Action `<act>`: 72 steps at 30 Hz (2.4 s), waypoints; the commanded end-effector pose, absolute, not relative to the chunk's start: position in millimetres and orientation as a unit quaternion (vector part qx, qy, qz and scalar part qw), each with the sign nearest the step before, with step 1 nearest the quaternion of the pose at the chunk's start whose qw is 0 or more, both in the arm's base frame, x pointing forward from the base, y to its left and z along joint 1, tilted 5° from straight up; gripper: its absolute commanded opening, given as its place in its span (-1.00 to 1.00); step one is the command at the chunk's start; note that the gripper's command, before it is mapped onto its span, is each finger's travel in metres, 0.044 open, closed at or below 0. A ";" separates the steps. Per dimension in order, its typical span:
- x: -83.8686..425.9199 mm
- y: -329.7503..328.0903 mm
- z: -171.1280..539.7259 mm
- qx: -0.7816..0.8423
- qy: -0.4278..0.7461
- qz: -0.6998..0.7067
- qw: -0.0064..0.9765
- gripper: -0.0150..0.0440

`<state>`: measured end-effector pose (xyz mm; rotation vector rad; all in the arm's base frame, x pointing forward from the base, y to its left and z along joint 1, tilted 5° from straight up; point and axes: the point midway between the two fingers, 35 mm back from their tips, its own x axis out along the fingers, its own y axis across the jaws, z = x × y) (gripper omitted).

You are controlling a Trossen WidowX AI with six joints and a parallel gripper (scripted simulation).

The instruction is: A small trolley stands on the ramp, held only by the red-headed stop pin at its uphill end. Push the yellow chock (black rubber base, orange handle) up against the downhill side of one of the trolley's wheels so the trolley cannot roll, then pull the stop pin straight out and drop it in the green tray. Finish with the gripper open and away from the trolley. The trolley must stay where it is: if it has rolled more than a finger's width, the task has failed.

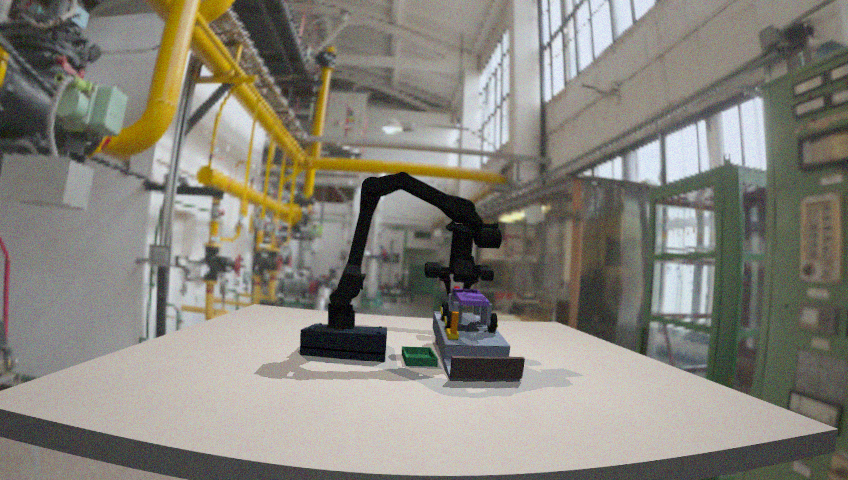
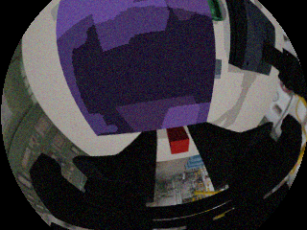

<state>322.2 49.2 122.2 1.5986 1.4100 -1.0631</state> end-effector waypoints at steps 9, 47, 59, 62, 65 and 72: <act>322.4 49.0 122.9 0.623 0.550 -0.414 0.371 -0.36; 319.1 40.0 150.8 0.624 0.550 -0.415 0.369 -0.49; 319.2 38.8 160.3 0.624 0.550 -0.415 0.369 -0.49; 319.5 39.0 162.7 0.624 0.550 -0.415 0.369 -0.49; 319.9 39.2 164.9 0.624 0.550 -0.415 0.369 -0.49; 321.0 50.9 167.4 0.624 0.550 -0.415 0.369 -0.49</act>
